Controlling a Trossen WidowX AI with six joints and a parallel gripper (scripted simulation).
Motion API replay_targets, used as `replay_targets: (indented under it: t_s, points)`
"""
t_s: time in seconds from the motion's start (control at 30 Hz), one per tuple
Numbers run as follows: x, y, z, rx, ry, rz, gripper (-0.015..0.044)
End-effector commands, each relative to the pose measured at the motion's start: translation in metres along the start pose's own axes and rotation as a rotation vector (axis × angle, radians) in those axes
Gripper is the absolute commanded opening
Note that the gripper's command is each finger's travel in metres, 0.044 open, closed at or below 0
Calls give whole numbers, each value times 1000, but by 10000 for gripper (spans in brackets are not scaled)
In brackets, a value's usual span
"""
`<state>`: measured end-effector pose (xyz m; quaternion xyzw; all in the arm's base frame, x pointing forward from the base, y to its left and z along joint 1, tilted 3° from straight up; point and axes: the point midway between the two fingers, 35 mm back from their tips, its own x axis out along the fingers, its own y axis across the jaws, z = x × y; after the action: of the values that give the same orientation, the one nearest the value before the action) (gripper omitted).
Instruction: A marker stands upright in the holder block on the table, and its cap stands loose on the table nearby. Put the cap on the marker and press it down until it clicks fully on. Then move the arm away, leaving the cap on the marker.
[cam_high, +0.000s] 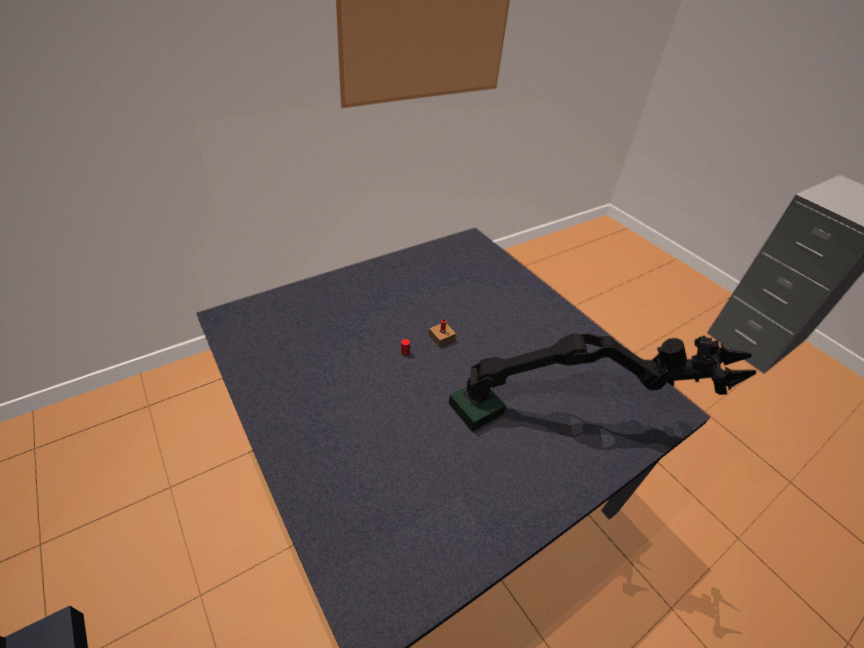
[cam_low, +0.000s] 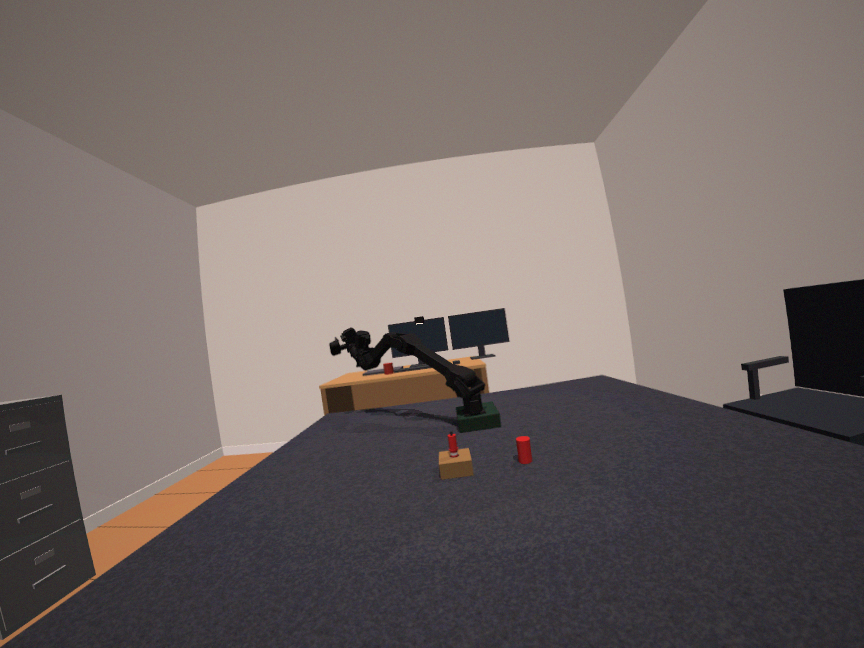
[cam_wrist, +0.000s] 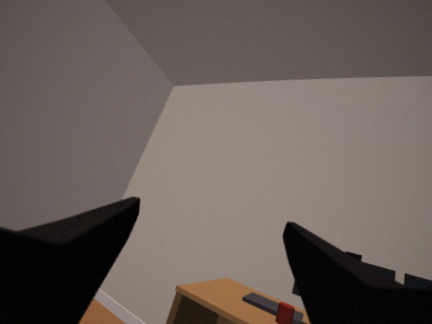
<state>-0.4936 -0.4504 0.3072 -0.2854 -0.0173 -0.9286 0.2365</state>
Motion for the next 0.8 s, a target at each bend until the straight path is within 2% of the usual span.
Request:
replay_targets:
  t_s: [0.0, 0.17, 0.43, 0.77]
  points:
    - [0, 2, 0, 4, 3, 3, 374]
    - [-12, 58, 13, 95, 75, 98, 250]
    - [-51, 162, 39, 165, 186, 297, 250]
    - [-141, 287, 85, 238, 355, 597, 250]
